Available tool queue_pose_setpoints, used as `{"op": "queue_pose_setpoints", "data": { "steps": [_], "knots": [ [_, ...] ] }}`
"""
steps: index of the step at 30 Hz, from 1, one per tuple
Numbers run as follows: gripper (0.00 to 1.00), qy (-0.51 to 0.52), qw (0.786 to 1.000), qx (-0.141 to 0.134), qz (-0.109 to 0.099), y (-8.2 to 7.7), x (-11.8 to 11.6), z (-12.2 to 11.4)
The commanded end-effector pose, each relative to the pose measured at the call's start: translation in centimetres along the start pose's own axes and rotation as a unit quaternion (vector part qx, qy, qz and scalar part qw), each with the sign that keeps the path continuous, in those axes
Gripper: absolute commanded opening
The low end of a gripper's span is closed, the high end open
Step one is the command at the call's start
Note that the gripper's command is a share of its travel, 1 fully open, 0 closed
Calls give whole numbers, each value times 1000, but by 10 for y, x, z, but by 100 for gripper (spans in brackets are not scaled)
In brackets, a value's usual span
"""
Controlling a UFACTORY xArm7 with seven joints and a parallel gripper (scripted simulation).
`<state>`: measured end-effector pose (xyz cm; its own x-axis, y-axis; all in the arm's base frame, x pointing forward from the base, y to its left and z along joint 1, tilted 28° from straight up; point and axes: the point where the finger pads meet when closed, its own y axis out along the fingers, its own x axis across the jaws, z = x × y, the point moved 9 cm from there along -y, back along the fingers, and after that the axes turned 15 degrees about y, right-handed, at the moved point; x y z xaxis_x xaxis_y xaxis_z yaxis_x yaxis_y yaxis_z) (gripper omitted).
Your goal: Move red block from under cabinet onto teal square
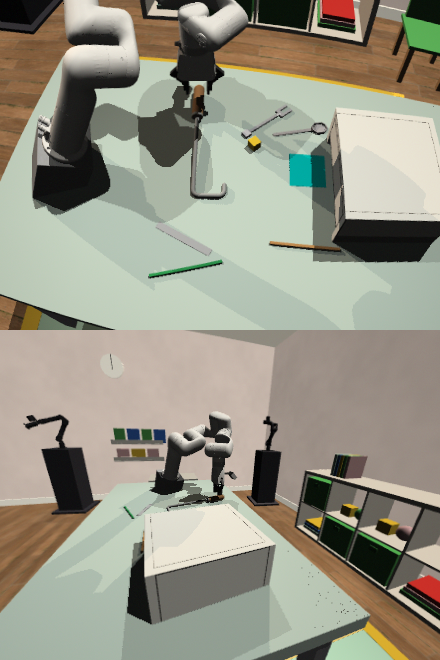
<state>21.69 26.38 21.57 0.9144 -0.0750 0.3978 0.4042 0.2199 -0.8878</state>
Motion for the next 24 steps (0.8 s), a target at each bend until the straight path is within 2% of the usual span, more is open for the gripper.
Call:
{"op": "queue_pose_setpoints", "data": {
  "steps": [1,16,24],
  "knots": [
    [58,0,1000,1,-1,-1,0,0],
    [58,0,1000,1,-1,1,0,0],
    [58,0,1000,1,-1,7,0,0]
  ]
}}
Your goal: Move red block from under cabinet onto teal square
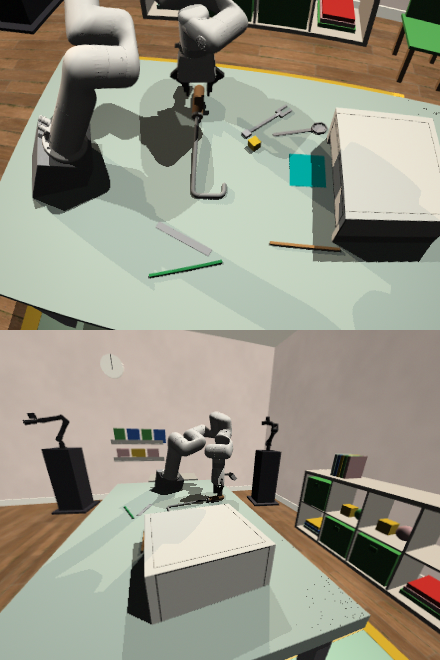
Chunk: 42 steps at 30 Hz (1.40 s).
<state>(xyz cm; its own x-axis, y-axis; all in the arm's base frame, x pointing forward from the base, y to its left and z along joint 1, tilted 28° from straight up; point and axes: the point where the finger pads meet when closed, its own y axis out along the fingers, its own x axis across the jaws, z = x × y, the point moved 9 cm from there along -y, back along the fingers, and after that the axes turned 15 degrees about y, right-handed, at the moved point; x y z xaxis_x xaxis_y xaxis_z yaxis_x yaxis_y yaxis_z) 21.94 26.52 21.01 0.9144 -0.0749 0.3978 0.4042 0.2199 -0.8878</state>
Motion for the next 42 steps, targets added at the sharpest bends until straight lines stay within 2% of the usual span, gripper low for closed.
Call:
{"op": "queue_pose_setpoints", "data": {
  "steps": [1,24,42],
  "knots": [
    [58,0,1000,1,-1,2,0,0],
    [58,0,1000,1,-1,29,0,0],
    [58,0,1000,1,-1,37,0,0]
  ]
}}
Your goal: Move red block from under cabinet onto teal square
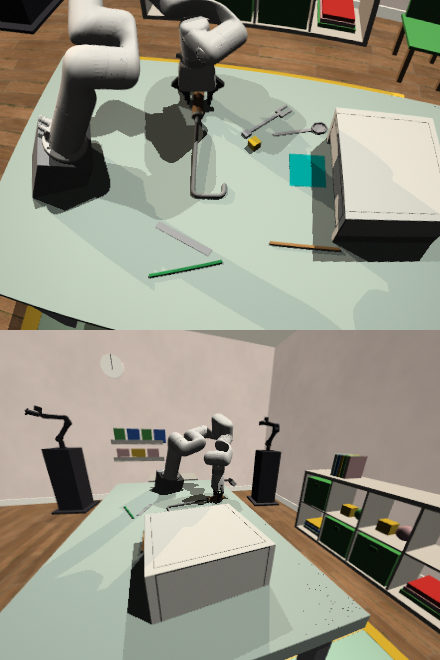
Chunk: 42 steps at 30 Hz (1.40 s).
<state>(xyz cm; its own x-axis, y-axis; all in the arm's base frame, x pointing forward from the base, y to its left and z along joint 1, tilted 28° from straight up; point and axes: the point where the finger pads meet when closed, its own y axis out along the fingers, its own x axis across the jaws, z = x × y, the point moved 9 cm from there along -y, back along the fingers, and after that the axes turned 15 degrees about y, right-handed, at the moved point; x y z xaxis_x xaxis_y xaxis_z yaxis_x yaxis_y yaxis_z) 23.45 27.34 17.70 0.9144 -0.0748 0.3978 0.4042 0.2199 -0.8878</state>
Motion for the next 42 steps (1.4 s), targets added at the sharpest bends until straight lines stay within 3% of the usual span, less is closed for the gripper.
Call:
{"op": "queue_pose_setpoints", "data": {
  "steps": [1,14,15,42],
  "knots": [
    [58,0,1000,1,-1,-1,0,0],
    [58,0,1000,1,-1,0,0,0],
    [0,0,1000,1,-1,0,0,0],
    [0,0,1000,1,-1,0,0,0]
  ]
}}
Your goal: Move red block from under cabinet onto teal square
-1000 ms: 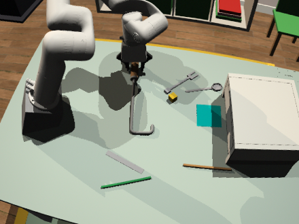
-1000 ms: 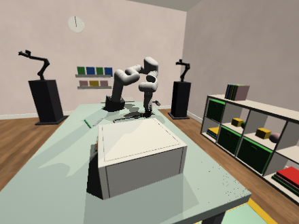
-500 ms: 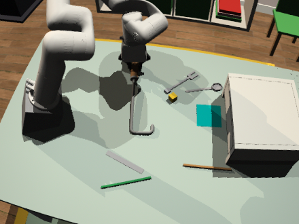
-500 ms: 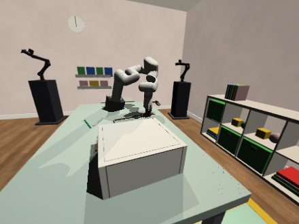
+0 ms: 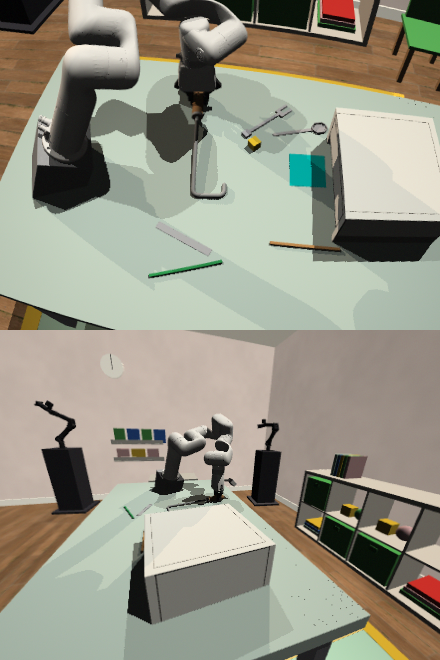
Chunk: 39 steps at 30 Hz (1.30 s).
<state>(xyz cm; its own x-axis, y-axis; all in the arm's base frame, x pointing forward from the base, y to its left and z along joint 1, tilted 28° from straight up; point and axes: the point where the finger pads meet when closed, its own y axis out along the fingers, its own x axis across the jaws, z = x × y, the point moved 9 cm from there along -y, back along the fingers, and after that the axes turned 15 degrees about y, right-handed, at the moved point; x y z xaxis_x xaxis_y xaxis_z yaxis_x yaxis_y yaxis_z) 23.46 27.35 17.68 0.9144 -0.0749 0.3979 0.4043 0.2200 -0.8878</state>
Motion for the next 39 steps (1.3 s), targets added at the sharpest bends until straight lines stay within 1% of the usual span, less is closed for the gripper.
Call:
{"op": "queue_pose_setpoints", "data": {
  "steps": [1,11,21,39],
  "knots": [
    [0,0,1000,1,0,-1,0,0],
    [0,0,1000,1,0,-1,0,0],
    [0,0,1000,1,0,-5,0,0],
    [0,-1,1000,1,0,-5,1,0]
  ]
}}
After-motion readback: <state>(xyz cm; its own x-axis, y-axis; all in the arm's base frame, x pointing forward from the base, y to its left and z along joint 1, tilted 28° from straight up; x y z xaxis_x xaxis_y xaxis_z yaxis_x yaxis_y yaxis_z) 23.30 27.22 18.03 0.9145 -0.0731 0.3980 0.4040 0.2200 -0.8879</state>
